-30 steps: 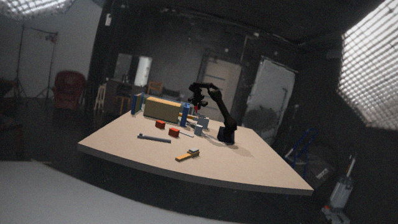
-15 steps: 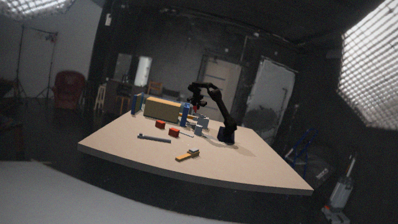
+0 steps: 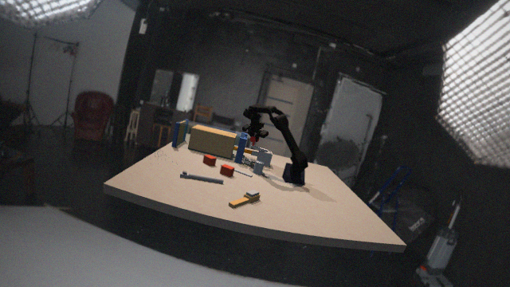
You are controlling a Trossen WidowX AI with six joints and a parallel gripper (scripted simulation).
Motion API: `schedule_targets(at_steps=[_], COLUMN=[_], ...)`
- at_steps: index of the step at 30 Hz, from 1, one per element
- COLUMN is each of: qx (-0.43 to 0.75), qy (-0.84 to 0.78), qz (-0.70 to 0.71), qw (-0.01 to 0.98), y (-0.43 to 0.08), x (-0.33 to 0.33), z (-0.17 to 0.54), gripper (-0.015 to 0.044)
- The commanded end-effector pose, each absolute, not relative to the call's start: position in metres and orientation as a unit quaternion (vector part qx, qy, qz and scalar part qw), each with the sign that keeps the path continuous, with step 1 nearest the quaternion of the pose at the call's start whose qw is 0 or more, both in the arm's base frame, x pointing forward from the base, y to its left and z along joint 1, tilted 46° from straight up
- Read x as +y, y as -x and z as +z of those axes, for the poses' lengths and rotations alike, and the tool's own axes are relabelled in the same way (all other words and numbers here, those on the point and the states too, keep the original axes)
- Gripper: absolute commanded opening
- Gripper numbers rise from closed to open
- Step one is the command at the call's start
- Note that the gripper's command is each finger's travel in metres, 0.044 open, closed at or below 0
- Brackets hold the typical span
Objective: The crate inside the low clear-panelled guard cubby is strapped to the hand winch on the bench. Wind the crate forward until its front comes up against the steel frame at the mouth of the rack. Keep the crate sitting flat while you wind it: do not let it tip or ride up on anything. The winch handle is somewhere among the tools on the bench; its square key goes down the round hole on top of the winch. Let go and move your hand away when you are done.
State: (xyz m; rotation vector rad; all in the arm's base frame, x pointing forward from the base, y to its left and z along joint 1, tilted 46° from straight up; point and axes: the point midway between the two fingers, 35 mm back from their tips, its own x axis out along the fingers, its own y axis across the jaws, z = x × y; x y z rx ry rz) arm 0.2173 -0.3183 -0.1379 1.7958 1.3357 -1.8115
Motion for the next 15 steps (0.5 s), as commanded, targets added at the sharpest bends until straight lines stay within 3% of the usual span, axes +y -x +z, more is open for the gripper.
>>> schedule_targets(at_steps=[1,15], qx=[0.470,0.470], qy=[-0.621,-0.621], qz=[-0.615,-0.615], qw=[0.124,0.123], y=[-0.225,-0.229], x=[-0.305,-0.293], z=[-0.130,-0.118], gripper=[0.0000,0.0000])
